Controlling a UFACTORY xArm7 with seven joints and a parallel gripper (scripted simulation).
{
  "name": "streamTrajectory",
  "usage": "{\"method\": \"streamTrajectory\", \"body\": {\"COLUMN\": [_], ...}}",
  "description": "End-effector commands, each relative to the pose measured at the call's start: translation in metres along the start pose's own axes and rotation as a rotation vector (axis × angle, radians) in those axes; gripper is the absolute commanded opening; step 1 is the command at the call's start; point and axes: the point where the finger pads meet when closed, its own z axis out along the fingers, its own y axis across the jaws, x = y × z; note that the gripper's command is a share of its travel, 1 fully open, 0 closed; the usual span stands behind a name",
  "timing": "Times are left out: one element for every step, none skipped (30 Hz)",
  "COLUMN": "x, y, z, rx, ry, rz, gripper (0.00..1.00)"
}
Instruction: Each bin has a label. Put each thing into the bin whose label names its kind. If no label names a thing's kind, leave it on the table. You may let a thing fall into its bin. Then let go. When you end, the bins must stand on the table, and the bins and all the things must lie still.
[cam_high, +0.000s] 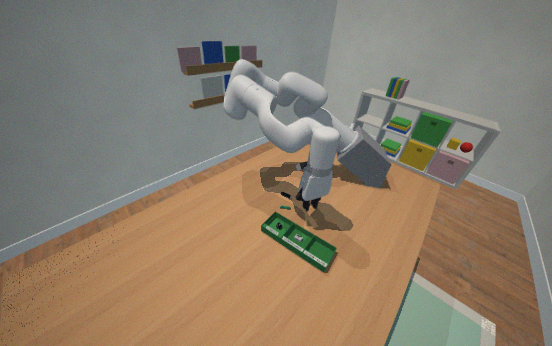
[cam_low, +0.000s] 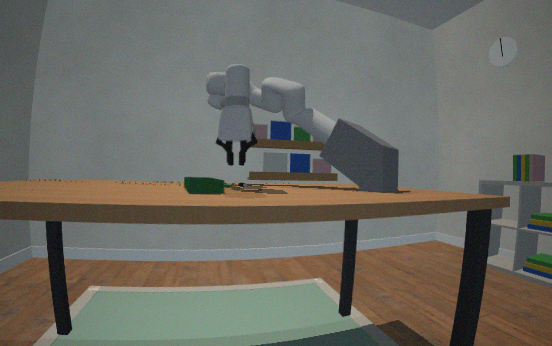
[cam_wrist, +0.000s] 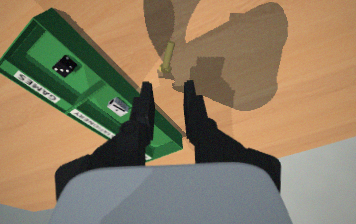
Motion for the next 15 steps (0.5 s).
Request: {"method": "streamTrajectory", "body": {"x": [0.0012, 0.0013, 0.0013, 0.0013, 0.0013, 0.0013, 0.0012, 0.0011, 0.001, 0.001, 0.0009, 0.0008, 0.0008, 0.0007, 0.0007], "y": [0.0011, 0.0012, 0.0012, 0.0013, 0.0013, 0.0013, 0.0012, 0.0012, 0.0012, 0.0011, 0.0011, 0.001, 0.0009, 0.0009, 0.0008], "z": [-0.003, -0.003, -0.003, -0.003, -0.003, -0.003, -0.003, -0.003, -0.003, -0.003, -0.003, -0.003, -0.003, -0.003, -0.003], "rx": [0.009, 0.01, 0.012, 0.014, 0.014, 0.014, 0.014, 0.014, 0.014, 0.014, 0.014, 0.014, 0.014, 0.014, 0.014], "ry": [-0.018, -0.021, -0.024, -0.027, -0.027, -0.027, -0.028, -0.028, -0.028, -0.028, -0.028, -0.028, -0.028, -0.028, -0.028], "rz": [0.156, 0.192, 0.227, 0.262, 0.262, 0.262, 0.266, 0.266, 0.266, 0.266, 0.266, 0.266, 0.266, 0.266, 0.266], "gripper": [0.29, 0.29, 0.29, 0.29, 0.29, 0.29, 0.29, 0.29, 0.29, 0.29, 0.29, 0.29, 0.29, 0.29, 0.29]}}
